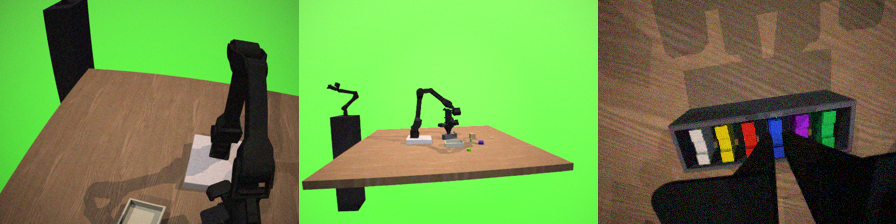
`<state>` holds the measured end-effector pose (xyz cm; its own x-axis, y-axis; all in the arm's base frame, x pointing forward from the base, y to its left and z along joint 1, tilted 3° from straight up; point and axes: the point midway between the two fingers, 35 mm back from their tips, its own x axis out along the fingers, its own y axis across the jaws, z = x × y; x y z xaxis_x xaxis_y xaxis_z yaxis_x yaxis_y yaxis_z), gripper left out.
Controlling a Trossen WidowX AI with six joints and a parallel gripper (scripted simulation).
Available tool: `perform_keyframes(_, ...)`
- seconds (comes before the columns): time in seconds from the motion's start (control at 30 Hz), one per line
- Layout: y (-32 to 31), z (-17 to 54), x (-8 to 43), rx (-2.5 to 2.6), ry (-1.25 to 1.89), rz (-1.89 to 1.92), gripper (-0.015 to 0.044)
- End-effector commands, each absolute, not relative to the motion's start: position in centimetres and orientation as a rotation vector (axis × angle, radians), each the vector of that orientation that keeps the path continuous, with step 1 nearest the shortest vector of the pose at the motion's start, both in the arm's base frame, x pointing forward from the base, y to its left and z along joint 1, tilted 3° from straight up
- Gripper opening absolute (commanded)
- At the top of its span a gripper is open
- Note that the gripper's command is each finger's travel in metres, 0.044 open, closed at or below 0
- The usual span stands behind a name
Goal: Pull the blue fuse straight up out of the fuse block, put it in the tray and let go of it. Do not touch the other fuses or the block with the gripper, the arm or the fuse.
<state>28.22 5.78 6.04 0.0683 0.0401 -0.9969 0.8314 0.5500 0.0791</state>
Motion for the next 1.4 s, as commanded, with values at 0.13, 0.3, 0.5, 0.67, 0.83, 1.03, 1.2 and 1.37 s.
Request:
perform_keyframes(0.13,5.8,6.5,28.2,0.819,1.387,-0.709,0.0)
perform_keyframes(0.3,5.8,6.8,28.2,0.82,1.387,-0.709,0.0)
perform_keyframes(0.5,5.8,7.1,28.2,0.82,1.387,-0.709,0.0)
perform_keyframes(0.67,5.7,7.3,28.2,0.82,1.387,-0.71,0.0)
perform_keyframes(0.83,5.7,7.5,28.2,0.82,1.387,-0.71,0.0)
perform_keyframes(1.03,5.7,7.8,28.2,0.82,1.387,-0.71,0.0)
perform_keyframes(1.2,5.7,8.1,28.1,0.82,1.388,-0.71,0.0)
perform_keyframes(1.37,5.7,8.3,28.1,0.82,1.388,-0.711,0.0)
